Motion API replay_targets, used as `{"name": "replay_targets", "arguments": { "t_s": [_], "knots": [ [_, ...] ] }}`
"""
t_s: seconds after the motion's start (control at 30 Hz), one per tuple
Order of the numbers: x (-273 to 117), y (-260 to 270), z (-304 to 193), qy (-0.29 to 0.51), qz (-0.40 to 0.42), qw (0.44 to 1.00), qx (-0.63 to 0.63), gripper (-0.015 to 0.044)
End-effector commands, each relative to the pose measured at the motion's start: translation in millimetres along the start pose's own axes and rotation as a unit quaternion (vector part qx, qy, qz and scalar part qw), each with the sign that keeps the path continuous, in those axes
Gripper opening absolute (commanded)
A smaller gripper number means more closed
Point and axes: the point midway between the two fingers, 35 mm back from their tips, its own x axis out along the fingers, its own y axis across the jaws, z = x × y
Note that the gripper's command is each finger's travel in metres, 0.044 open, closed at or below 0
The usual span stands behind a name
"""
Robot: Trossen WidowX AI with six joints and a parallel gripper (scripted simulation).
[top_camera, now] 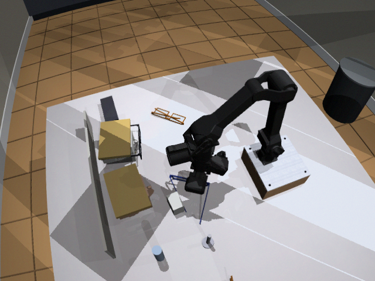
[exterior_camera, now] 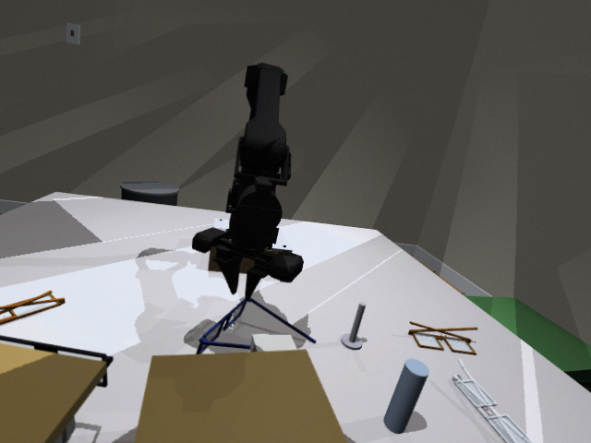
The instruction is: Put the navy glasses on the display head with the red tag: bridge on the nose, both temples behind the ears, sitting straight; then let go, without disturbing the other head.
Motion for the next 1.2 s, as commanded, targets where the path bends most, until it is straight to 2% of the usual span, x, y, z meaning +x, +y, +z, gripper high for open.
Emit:
{"name": "replay_targets", "arguments": {
  "t_s": [0.0, 0.7, 1.17],
  "knots": [
    [8, 1, 0, 0.000, 0.002, 1.000, -0.003, 0.0120],
    [42, 4, 1, 0.000, 0.002, 1.000, -0.003, 0.0120],
    [43, 1, 2, -0.002, 0.002, 1.000, -0.004, 0.0113]
  ]
}}
